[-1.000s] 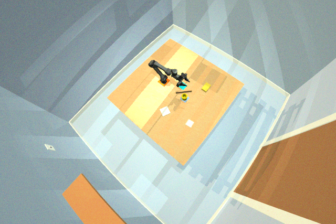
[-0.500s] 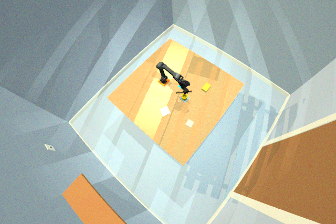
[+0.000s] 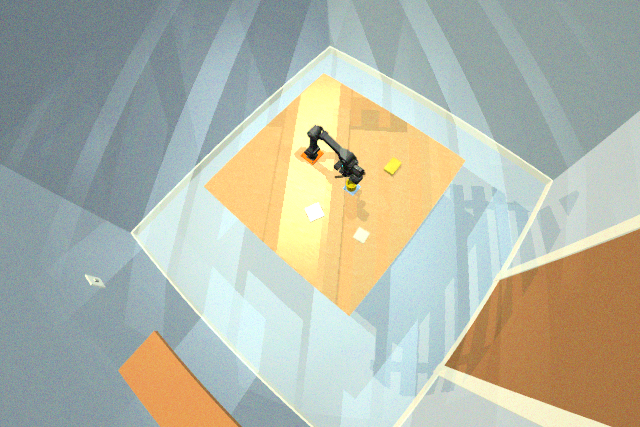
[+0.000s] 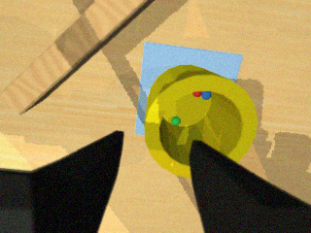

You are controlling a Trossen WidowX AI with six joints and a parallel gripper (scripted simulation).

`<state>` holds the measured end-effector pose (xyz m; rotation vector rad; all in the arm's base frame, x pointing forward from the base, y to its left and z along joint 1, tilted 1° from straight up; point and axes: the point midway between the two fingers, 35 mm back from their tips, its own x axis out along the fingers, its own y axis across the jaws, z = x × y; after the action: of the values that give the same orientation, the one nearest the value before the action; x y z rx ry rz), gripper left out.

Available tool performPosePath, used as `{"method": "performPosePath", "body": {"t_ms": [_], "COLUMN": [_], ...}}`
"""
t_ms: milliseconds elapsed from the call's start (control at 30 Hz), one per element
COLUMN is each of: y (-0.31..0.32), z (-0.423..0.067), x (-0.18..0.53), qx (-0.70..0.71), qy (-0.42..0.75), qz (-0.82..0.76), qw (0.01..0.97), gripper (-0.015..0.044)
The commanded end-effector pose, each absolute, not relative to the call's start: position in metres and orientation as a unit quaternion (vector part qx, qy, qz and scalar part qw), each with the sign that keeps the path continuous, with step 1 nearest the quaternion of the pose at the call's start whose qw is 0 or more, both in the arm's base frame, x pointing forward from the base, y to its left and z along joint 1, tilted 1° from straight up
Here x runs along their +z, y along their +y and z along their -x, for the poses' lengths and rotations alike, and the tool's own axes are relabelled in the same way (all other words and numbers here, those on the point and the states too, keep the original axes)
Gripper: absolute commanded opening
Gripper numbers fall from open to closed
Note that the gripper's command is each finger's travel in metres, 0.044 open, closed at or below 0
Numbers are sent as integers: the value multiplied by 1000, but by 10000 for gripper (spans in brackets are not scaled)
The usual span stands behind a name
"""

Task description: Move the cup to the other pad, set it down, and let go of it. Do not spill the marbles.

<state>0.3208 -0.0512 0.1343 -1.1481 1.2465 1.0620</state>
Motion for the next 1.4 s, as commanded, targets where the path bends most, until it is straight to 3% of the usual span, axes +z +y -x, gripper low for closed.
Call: {"method": "performPosePath", "body": {"t_ms": [0,1367], "y": [-53,-55], "z": [-320,-322], "x": [132,68], "qx": [454,454], "qy": [526,526], "qz": [484,484], "qw": [532,532], "gripper": [167,167]}}
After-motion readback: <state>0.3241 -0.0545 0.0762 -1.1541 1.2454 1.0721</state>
